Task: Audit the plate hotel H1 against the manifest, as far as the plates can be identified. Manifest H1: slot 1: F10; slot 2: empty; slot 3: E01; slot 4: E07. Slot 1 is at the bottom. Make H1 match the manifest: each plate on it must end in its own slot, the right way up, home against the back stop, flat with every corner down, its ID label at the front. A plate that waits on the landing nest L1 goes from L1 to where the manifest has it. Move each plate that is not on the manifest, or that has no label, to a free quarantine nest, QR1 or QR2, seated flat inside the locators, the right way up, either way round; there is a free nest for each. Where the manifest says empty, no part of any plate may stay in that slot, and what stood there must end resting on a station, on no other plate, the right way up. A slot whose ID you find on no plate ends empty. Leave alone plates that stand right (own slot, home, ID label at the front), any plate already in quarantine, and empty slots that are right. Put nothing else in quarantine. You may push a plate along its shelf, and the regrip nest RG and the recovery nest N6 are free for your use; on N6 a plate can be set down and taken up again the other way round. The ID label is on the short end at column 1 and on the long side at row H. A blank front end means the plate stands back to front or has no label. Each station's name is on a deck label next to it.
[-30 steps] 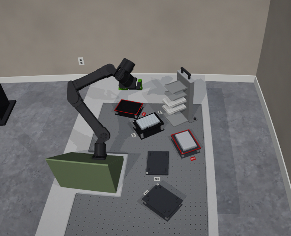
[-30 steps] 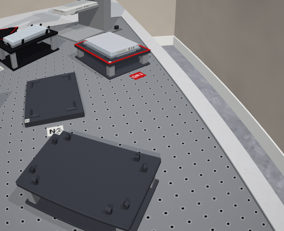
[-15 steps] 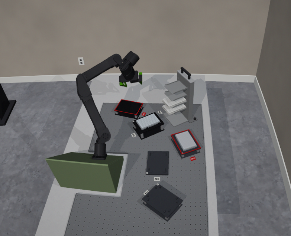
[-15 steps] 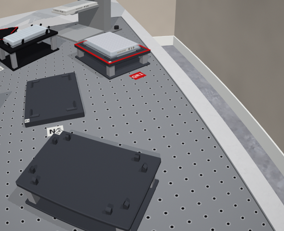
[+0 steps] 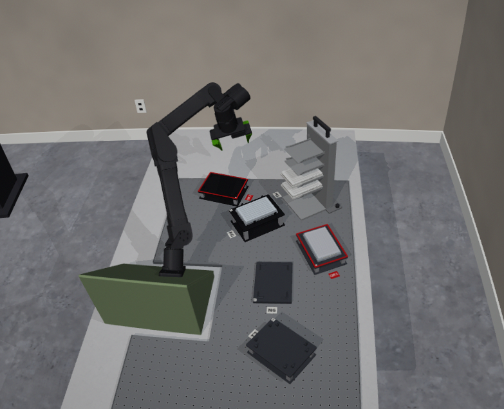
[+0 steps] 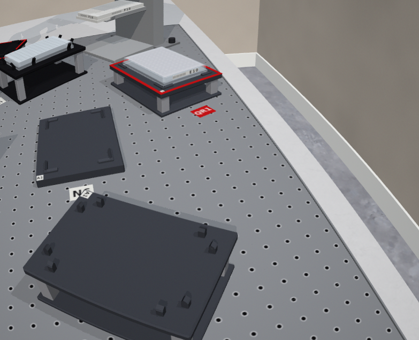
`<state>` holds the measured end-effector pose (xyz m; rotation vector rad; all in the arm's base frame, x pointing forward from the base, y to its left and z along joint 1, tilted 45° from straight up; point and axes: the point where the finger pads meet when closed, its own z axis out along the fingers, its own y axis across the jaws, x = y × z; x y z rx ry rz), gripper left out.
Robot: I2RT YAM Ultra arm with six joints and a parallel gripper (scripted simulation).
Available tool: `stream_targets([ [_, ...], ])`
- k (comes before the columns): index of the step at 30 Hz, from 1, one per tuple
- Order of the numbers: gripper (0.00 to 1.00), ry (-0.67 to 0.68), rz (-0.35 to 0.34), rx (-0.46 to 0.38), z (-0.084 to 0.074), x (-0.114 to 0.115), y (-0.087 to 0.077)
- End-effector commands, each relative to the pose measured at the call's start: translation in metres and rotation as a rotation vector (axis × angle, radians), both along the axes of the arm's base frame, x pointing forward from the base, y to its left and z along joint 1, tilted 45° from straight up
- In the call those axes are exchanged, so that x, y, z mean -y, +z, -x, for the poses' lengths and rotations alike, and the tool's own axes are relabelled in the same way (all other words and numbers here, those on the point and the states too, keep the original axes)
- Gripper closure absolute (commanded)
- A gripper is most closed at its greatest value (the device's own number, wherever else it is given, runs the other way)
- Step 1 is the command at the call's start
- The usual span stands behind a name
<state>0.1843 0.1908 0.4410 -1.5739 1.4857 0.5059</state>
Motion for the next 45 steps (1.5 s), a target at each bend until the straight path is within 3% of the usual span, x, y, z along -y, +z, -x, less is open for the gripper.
stream_targets([
  [1,0.00,0.074,0.088,0.016,0.012,0.005,-0.005],
  [9,0.00,0.190,0.221,0.075,0.012,0.005,-0.005],
  [35,0.00,0.191,0.223,0.080,0.012,0.005,-0.005],
  [45,0.00,0.191,0.223,0.080,0.006,-0.018,-0.029],
])
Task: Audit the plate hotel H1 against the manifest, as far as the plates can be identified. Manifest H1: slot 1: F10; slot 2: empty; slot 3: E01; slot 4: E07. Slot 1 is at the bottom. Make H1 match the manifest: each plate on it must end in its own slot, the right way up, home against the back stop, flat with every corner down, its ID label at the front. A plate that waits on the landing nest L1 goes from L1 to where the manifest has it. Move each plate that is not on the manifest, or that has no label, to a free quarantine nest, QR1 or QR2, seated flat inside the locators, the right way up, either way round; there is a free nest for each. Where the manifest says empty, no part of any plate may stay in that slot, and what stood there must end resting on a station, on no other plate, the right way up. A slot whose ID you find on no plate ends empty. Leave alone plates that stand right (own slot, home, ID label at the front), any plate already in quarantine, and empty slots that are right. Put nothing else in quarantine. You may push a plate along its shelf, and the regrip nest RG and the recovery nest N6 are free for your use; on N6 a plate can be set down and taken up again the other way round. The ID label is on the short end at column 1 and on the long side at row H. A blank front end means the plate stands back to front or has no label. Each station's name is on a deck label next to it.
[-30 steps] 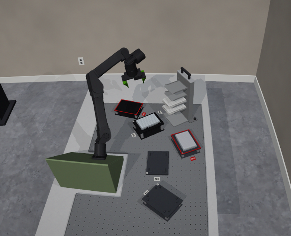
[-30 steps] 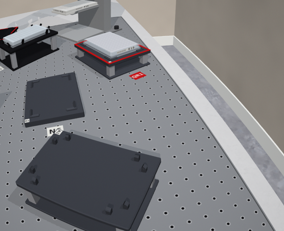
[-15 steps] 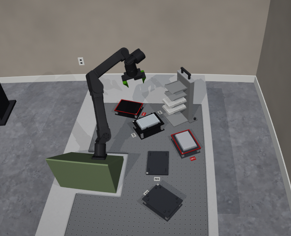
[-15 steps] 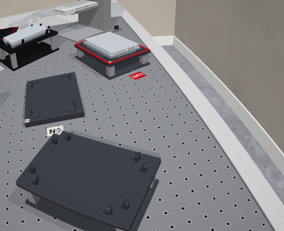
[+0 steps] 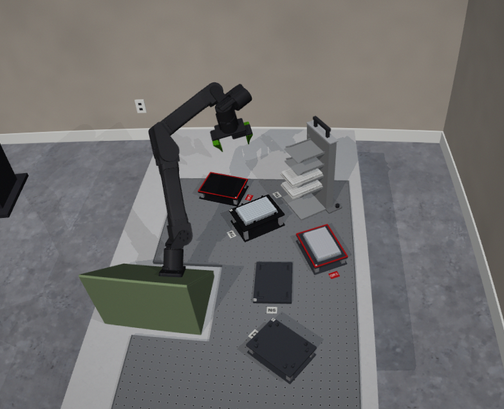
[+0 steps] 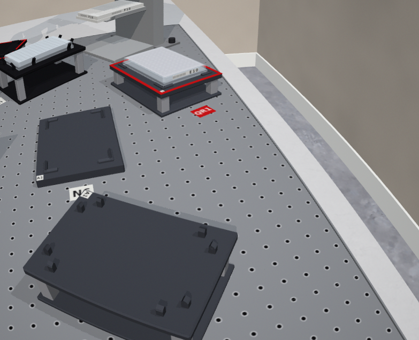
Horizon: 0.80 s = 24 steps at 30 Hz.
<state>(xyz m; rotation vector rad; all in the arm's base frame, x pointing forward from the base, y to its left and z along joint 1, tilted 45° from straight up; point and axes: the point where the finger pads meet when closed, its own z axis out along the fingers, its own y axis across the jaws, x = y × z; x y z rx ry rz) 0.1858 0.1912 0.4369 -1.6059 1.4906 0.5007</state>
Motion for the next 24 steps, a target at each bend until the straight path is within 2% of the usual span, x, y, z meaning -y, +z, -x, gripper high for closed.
stream_targets([
  [1,0.00,0.178,0.196,0.083,0.007,-0.020,-0.027],
  [4,0.00,0.178,0.196,0.083,0.007,-0.022,-0.029],
  [6,0.00,0.223,0.247,0.102,0.006,-0.027,-0.034],
  [7,0.00,0.223,0.247,0.102,0.005,-0.029,-0.036],
  [8,0.00,0.212,0.214,0.166,-0.003,-0.036,-0.028],
  [12,0.00,0.220,0.241,0.111,0.004,-0.039,-0.045],
  [18,0.00,0.220,0.241,0.111,0.001,-0.053,-0.059],
  [24,0.00,0.220,0.241,0.111,0.000,-0.054,-0.060],
])
